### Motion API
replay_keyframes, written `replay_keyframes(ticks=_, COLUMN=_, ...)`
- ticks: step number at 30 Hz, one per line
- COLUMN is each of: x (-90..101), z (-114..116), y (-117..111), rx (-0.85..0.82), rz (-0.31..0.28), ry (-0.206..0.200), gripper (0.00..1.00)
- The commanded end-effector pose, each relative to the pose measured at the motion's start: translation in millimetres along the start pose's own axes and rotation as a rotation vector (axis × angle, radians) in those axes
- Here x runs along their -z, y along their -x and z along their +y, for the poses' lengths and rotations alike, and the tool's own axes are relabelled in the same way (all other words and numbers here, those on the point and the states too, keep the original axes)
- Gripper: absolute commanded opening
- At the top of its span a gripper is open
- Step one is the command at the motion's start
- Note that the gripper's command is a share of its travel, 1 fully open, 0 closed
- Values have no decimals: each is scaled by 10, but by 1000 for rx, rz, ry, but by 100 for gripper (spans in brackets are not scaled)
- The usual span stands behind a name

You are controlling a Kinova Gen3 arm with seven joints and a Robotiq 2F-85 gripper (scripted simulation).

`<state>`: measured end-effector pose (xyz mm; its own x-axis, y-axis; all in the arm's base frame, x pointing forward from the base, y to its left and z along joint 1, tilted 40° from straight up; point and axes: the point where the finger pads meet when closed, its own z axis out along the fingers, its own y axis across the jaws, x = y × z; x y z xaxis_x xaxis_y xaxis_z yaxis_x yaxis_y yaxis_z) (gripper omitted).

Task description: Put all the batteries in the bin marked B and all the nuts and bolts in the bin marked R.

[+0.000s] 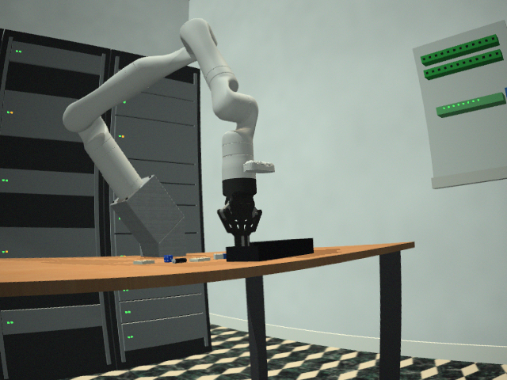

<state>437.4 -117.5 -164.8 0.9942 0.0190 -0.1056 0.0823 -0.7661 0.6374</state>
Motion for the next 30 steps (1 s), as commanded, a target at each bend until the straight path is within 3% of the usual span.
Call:
replay_keyframes(ticks=1, x=9, z=-3, y=-8, rx=0, rz=2, ry=-1, gripper=9)
replay_keyframes(ticks=16, x=9, z=-3, y=-8, rx=0, rz=2, ry=-1, gripper=9)
replay_keyframes(ticks=30, x=168, z=-3, y=-7, rx=0, rz=2, ry=-1, gripper=9)
